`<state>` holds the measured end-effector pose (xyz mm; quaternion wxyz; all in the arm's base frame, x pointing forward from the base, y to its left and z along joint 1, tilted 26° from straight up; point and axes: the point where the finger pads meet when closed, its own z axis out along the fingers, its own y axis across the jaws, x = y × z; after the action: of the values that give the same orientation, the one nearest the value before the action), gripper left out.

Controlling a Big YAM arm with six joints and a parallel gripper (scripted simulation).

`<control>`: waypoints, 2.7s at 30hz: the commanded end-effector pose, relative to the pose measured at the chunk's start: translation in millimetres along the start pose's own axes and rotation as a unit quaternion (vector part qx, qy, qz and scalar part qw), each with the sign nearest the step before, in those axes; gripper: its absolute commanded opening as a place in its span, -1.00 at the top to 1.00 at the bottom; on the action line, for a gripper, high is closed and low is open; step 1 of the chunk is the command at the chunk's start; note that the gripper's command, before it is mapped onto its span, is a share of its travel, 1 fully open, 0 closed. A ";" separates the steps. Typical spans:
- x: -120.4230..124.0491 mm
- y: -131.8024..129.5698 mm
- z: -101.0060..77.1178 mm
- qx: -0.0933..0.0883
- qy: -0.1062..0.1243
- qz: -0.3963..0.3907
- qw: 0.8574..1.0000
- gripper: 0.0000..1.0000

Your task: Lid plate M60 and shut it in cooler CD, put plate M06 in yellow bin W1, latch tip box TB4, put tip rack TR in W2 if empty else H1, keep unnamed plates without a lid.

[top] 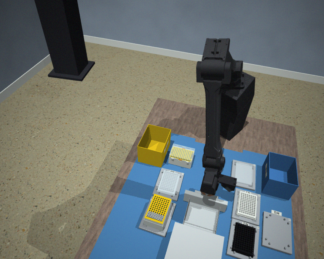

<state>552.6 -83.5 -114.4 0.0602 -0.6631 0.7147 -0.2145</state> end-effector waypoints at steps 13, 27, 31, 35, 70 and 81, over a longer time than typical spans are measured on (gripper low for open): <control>4.9 4.1 3.7 0.000 -0.001 -0.002 1.000 0.40; 4.9 4.1 3.7 0.000 -0.001 -0.002 1.000 0.40; 4.9 4.1 3.7 0.000 -0.001 -0.002 1.000 0.40; 4.9 4.1 3.7 0.000 -0.001 -0.002 1.000 0.40; 6.2 5.4 -0.7 0.002 0.000 -0.002 1.000 0.40; 7.8 2.9 -4.7 0.011 0.000 0.000 1.000 0.40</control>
<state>551.0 -83.5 -115.7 0.0637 -0.6624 0.7138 -0.2181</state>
